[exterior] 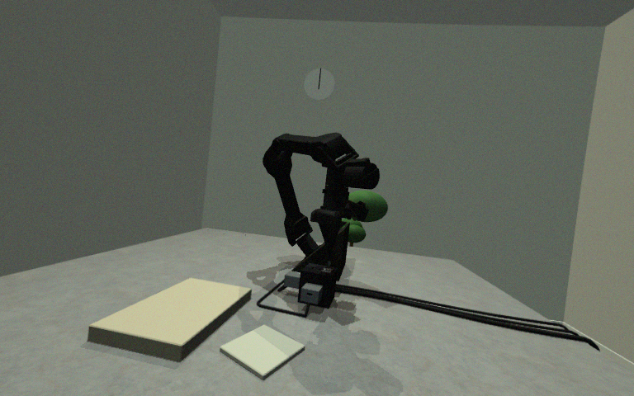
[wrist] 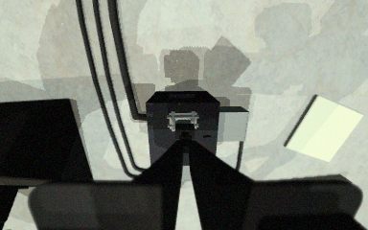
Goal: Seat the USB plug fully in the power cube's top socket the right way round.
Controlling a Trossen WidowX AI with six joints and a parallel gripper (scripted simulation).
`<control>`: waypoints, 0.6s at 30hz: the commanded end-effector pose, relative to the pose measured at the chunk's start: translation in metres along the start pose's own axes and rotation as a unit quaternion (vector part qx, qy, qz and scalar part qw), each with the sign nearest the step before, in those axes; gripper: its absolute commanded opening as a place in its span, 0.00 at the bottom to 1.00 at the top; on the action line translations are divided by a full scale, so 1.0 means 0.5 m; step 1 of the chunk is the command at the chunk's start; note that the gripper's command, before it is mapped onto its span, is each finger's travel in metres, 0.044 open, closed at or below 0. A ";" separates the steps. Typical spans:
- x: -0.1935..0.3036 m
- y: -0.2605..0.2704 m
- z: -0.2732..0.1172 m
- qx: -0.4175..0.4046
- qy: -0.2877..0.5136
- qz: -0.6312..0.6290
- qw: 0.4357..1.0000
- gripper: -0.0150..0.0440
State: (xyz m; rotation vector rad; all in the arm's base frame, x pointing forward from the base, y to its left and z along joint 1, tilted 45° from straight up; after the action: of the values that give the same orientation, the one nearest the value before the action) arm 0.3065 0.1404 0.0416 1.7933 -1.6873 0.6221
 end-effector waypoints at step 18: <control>0.003 0.001 0.006 0.001 0.003 -0.010 1.000 0.25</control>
State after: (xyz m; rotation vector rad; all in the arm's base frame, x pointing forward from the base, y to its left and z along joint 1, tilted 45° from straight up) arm 0.3060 0.1381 0.0408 1.8001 -1.6743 0.6186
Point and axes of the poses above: the point midway between the two fingers, 35 mm back from their tips, its own z axis out along the fingers, its own y axis across the jaws, x = y × z, the point moved 3 cm from there along -z, back along the fingers, and after that the axes turned 15 degrees about -z, right-handed, at the moved point
